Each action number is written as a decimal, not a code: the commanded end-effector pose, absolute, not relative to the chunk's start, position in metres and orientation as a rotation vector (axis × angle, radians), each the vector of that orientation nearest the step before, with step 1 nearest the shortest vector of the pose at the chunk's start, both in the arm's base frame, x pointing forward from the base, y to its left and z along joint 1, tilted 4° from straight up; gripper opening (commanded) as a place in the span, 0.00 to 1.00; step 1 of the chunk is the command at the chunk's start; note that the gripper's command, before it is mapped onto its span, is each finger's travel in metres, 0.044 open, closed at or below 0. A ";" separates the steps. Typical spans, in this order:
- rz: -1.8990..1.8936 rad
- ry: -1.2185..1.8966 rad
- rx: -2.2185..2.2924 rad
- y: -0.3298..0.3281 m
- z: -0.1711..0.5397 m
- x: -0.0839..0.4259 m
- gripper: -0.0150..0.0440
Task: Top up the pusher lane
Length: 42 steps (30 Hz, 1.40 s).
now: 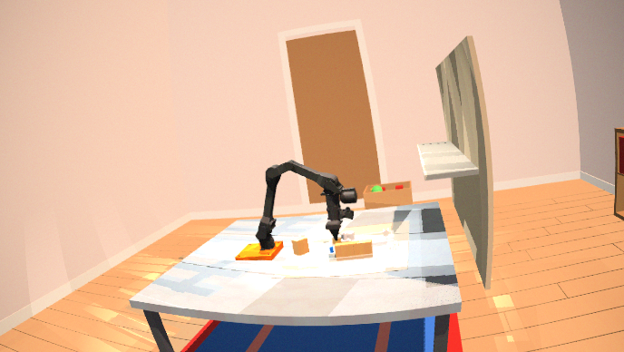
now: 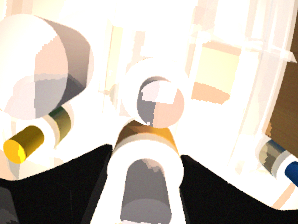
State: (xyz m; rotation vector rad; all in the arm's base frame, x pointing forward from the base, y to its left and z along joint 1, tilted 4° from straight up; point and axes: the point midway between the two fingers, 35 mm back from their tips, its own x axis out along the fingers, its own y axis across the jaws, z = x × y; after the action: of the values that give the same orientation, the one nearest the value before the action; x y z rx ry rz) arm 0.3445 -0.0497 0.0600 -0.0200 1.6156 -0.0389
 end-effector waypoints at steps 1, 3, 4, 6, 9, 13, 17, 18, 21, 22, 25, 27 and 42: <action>-0.040 1.593 -0.016 -0.049 0.058 0.350 0.25; -0.040 1.593 -0.016 -0.050 0.057 0.350 0.25; -0.040 1.593 -0.016 -0.050 0.057 0.350 0.25; -0.040 1.593 -0.016 -0.050 0.056 0.350 0.25; -0.040 1.593 -0.016 -0.050 0.055 0.349 0.25; -0.040 1.593 -0.016 -0.050 0.053 0.349 0.25; -0.040 1.593 -0.016 -0.050 0.052 0.349 0.25; -0.040 1.593 -0.016 -0.050 0.051 0.349 0.25; -0.040 1.593 -0.016 -0.050 0.050 0.349 0.25; -0.040 1.593 -0.016 -0.050 0.050 0.349 0.25; -0.040 1.593 -0.016 -0.050 0.048 0.348 0.25; -0.040 1.593 -0.016 -0.050 0.048 0.348 0.25; -0.040 1.593 -0.016 -0.050 0.042 0.347 0.25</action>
State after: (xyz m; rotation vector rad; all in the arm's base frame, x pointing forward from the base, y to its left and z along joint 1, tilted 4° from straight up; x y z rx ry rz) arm 0.3432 -0.0503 0.0439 -0.0185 1.6115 -0.0410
